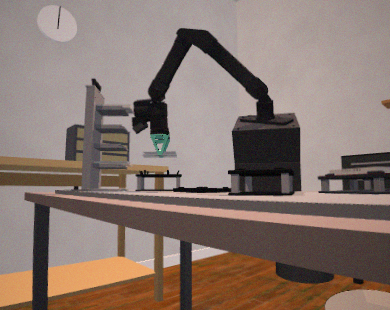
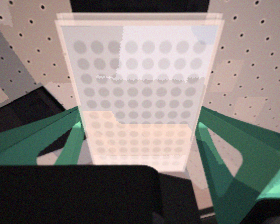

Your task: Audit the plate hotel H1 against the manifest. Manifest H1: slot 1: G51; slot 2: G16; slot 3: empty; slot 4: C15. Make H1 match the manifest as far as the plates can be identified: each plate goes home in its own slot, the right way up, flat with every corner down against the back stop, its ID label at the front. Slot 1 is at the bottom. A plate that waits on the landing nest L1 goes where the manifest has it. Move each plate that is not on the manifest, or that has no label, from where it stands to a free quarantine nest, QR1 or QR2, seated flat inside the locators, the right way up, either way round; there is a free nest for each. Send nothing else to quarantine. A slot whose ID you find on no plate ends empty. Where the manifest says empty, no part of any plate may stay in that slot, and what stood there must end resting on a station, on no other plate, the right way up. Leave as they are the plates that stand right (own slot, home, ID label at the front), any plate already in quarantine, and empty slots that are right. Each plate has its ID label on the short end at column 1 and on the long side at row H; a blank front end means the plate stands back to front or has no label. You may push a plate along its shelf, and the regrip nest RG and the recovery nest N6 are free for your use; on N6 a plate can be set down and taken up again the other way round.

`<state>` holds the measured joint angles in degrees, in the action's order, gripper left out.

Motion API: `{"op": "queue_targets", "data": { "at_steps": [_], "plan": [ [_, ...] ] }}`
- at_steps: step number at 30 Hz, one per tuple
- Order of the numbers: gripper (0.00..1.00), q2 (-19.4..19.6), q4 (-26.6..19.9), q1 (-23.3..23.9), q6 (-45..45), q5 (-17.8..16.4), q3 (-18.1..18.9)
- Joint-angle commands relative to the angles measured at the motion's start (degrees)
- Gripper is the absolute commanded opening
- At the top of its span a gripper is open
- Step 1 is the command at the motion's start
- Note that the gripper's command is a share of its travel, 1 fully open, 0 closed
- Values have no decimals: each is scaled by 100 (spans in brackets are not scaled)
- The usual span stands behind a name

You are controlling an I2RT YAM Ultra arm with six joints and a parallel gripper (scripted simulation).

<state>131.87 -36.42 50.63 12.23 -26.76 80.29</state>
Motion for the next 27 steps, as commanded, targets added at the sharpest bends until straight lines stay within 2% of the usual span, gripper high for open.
{"op": "queue_targets", "data": {
  "at_steps": [1,27],
  "plan": [
    [86,-57,190,35,-48,1,22],
    [86,-108,235,22,-63,2,-69]
  ]
}}
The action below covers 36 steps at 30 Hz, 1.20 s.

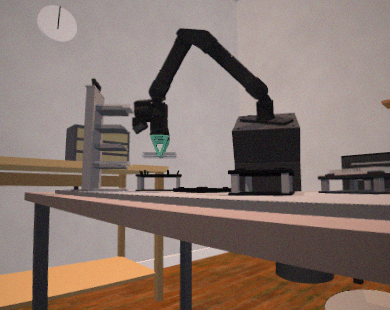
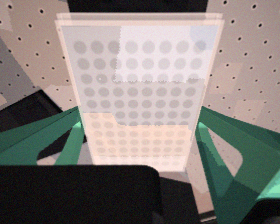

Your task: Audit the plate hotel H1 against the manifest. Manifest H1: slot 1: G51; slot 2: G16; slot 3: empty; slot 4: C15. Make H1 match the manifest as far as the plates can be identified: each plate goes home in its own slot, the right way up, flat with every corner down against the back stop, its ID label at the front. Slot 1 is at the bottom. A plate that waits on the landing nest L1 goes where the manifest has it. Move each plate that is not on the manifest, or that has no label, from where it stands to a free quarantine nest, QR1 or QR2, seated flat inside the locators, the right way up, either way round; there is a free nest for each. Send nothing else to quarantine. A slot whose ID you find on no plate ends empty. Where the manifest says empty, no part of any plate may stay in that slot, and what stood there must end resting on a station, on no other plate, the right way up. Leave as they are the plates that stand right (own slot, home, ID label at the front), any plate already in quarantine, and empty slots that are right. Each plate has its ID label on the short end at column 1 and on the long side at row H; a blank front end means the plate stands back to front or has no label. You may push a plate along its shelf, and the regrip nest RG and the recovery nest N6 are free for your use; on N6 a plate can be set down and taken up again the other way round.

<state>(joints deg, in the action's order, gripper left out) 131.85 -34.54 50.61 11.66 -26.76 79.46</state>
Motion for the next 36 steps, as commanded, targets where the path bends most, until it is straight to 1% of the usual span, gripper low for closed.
{"op": "queue_targets", "data": {
  "at_steps": [1,36],
  "plan": [
    [86,-107,48,23,-7,2,13],
    [86,144,434,-106,-151,12,-58]
  ]
}}
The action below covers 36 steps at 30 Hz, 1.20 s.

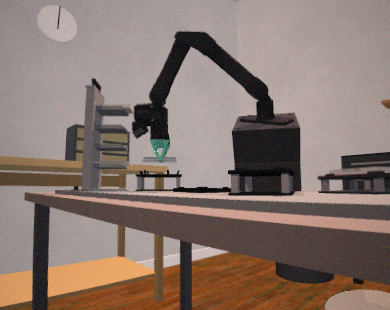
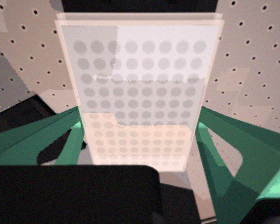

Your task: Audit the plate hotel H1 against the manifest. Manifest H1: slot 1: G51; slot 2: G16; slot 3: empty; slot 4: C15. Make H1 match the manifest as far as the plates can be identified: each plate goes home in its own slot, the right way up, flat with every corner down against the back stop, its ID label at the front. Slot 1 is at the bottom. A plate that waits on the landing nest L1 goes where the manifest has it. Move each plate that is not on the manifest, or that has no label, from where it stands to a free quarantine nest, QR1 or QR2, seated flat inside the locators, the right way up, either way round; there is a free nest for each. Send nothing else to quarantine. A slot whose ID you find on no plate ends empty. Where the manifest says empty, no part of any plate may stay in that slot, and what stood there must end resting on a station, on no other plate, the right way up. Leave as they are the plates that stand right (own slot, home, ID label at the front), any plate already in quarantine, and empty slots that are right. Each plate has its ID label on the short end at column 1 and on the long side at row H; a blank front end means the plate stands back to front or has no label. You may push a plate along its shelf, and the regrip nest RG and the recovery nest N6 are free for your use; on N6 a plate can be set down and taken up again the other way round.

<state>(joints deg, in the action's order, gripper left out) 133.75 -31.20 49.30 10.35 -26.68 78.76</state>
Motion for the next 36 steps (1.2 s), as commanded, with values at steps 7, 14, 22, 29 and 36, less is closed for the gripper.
{"op": "queue_targets", "data": {
  "at_steps": [7,14,22,29,36],
  "plan": [
    [86,-3,159,4,-44,5,6],
    [86,60,240,-26,-77,7,3],
    [86,116,307,-51,-105,10,5],
    [86,180,387,-81,-138,12,3],
    [86,246,463,-111,-172,15,9]
  ]
}}
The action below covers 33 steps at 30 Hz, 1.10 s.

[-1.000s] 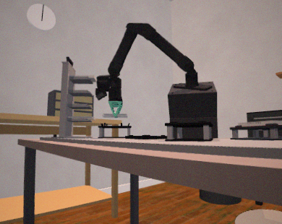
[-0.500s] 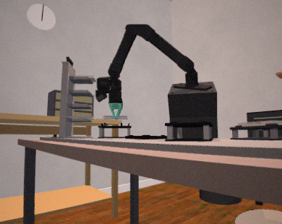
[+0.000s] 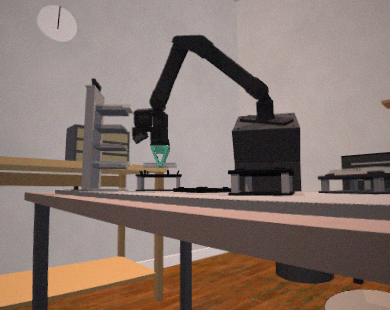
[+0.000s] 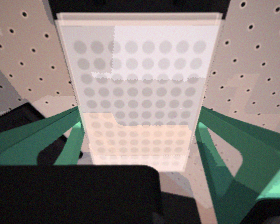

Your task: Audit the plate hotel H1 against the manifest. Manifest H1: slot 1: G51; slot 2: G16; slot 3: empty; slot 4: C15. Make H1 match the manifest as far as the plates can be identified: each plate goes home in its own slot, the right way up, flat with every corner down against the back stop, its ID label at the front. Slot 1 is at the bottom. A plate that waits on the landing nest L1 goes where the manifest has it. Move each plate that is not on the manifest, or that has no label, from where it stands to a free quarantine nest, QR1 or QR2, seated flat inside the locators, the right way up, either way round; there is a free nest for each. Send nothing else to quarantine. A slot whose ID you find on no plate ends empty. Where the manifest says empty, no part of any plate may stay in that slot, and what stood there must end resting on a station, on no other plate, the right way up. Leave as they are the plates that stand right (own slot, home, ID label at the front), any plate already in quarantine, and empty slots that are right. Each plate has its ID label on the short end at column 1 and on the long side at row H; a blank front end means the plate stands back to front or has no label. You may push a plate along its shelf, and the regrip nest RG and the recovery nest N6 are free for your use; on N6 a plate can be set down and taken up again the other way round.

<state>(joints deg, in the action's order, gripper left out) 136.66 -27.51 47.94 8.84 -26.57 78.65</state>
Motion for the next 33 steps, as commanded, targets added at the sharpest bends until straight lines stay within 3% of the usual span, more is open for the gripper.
{"op": "queue_targets", "data": {
  "at_steps": [1,33],
  "plan": [
    [86,-44,93,24,-21,4,20],
    [86,246,387,-101,-160,17,79]
  ]
}}
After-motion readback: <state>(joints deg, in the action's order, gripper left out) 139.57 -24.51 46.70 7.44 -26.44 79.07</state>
